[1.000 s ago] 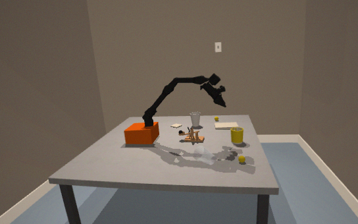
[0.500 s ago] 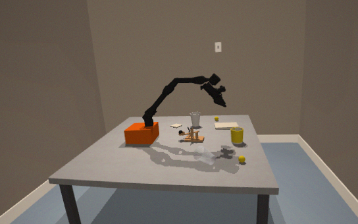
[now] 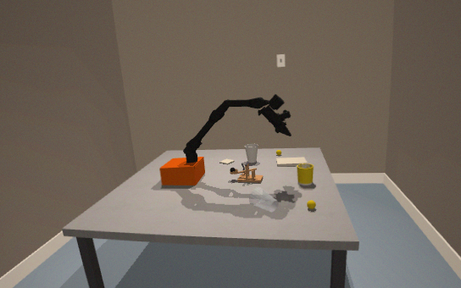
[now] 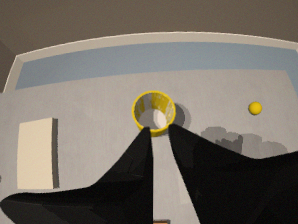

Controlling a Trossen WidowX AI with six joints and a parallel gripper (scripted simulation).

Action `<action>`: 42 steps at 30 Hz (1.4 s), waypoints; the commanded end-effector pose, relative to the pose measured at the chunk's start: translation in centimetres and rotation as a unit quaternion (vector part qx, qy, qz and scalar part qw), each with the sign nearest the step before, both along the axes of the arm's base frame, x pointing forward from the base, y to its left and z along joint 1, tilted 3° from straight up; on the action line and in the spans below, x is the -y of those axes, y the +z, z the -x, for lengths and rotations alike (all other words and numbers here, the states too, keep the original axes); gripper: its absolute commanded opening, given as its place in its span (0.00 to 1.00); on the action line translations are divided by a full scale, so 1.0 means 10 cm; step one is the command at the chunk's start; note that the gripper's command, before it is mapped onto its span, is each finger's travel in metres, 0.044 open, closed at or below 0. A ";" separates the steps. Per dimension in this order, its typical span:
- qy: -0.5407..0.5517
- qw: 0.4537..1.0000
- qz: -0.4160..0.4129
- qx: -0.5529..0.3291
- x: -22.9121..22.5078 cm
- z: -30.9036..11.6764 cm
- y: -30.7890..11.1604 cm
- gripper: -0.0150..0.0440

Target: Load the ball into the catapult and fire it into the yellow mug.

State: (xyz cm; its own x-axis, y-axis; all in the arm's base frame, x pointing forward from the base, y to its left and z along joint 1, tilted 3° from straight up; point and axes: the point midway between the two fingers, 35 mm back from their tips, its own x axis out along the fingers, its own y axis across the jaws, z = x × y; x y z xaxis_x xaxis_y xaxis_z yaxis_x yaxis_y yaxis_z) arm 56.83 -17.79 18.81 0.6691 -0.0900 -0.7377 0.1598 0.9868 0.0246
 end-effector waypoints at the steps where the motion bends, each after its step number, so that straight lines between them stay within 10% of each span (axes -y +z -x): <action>1: 0.004 1.000 0.000 0.004 0.00 -0.01 0.02 0.25; 42: 0.251 0.885 0.193 -0.342 -1.36 1.25 -1.22 0.25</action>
